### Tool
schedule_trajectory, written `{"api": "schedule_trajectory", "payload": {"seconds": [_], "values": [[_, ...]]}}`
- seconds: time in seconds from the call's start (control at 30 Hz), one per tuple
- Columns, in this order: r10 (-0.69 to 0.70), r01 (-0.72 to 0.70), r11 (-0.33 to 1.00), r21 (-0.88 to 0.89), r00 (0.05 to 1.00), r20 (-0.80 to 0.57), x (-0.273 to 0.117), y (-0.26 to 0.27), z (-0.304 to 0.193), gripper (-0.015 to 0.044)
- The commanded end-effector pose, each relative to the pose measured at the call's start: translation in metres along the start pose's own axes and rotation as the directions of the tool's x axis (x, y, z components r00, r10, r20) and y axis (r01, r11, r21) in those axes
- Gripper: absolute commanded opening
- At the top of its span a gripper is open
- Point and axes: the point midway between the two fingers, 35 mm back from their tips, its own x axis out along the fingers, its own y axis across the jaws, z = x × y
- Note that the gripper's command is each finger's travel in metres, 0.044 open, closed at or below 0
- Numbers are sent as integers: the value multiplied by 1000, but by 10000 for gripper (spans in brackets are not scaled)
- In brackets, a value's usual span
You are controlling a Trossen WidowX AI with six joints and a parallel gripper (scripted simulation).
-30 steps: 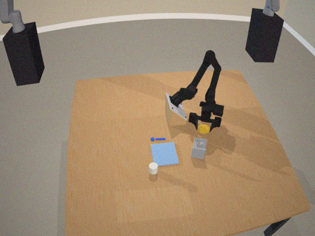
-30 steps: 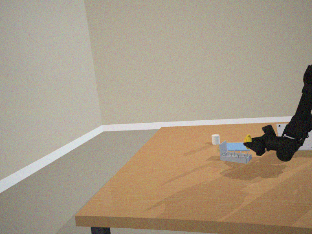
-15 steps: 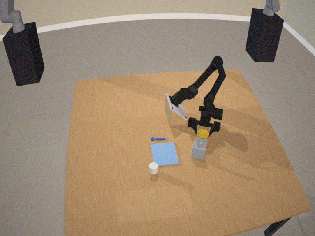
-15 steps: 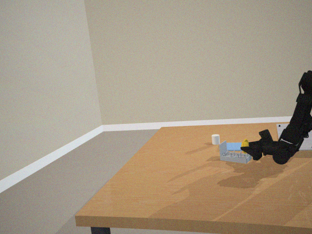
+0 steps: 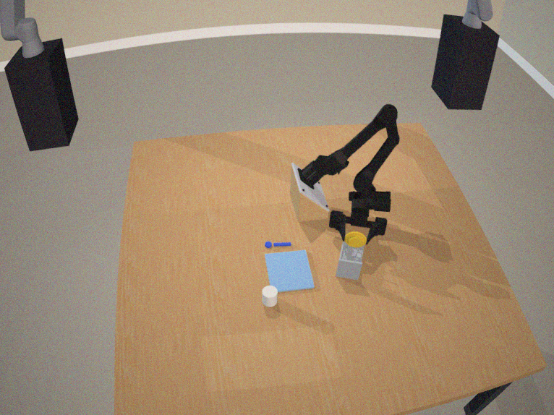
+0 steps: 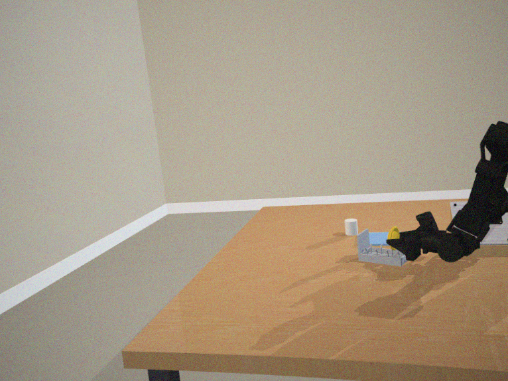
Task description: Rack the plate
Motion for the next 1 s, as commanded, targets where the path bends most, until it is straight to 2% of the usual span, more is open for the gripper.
{"api": "schedule_trajectory", "payload": {"seconds": [0.0,0.13,0.6,0.97], "values": [[-2,2,1000,-6,1000,-1,2,-3,-4,0],[0,0,1000,-1,1000,-1,2,-4,-20,0],[-5,5,1000,-18,1000,-9,2,-7,-16,0],[-3,3,1000,-11,1000,-7,2,-6,-16,289]]}}
